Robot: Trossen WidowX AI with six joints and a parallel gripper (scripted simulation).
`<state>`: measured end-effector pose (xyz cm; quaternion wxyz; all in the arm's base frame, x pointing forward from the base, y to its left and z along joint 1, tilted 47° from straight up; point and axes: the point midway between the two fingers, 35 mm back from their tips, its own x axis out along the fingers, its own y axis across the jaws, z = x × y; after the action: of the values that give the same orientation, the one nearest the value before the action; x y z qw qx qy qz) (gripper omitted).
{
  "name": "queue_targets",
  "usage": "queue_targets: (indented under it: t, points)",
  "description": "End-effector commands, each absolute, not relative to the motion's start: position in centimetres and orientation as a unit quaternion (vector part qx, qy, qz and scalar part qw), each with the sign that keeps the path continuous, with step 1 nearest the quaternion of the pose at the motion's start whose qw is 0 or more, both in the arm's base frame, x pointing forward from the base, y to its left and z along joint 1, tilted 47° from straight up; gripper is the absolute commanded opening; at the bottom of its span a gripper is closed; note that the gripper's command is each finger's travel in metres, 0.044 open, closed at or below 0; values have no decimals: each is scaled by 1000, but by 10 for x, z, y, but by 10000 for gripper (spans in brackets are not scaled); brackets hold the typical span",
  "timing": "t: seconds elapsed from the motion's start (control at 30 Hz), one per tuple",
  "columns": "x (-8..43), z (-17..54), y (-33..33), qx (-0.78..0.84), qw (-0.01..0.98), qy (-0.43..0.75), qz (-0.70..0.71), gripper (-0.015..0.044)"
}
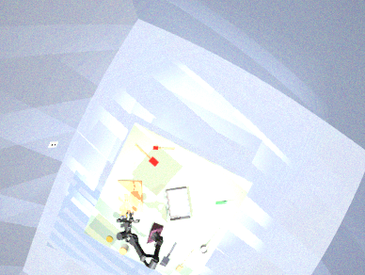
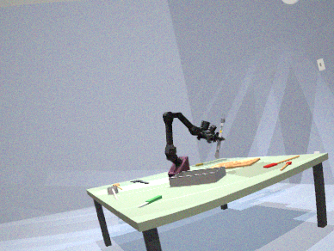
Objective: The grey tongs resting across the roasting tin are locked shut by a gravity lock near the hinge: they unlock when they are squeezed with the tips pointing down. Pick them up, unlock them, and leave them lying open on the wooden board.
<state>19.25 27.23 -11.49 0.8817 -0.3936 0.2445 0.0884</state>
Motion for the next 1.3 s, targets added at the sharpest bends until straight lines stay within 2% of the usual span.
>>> queue_targets:
  t: [0.0,0.33,1.27]
  points:
    - [193,-113,273,-393,883,241,88,-150]
    - [195,-117,275,-396,879,251,86,-150]
    - [217,-162,288,-418,805,420,42,-150]
